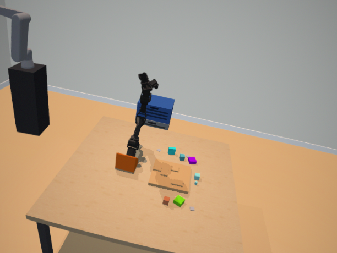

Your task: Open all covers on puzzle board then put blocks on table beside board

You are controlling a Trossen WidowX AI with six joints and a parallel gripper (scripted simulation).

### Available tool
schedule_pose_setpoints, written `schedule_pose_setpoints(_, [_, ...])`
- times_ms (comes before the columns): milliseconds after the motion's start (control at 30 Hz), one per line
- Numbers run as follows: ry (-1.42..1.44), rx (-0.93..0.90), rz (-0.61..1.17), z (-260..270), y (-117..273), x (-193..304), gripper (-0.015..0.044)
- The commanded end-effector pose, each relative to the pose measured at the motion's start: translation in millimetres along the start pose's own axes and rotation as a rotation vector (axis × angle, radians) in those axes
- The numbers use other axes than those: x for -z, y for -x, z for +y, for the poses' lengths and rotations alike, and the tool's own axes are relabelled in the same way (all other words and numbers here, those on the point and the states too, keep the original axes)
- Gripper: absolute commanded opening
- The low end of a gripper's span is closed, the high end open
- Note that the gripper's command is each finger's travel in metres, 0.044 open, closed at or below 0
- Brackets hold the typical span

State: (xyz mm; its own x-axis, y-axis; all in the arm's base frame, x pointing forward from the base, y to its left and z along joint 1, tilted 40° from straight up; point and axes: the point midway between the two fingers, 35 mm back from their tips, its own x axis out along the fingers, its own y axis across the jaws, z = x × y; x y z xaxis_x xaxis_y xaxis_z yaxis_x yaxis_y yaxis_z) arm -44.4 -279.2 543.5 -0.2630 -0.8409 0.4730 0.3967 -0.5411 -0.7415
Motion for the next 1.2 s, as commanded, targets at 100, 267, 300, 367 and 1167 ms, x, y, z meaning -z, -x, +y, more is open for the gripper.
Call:
schedule_pose_setpoints(100, [-0.022,-0.129,-0.038,40.0,-4.5,-8.3,0.0000])
schedule_pose_setpoints(267, [-0.047,-0.216,-0.062,65.4,-5.4,-15.4,0.0000])
schedule_pose_setpoints(300, [-0.052,-0.233,-0.067,70.5,-5.4,-16.9,0.0000])
schedule_pose_setpoints(367, [-0.062,-0.268,-0.076,80.6,-5.0,-20.0,0.0000])
schedule_pose_setpoints(1167, [-0.164,-0.676,-0.166,193.6,22.1,-59.0,0.0000])
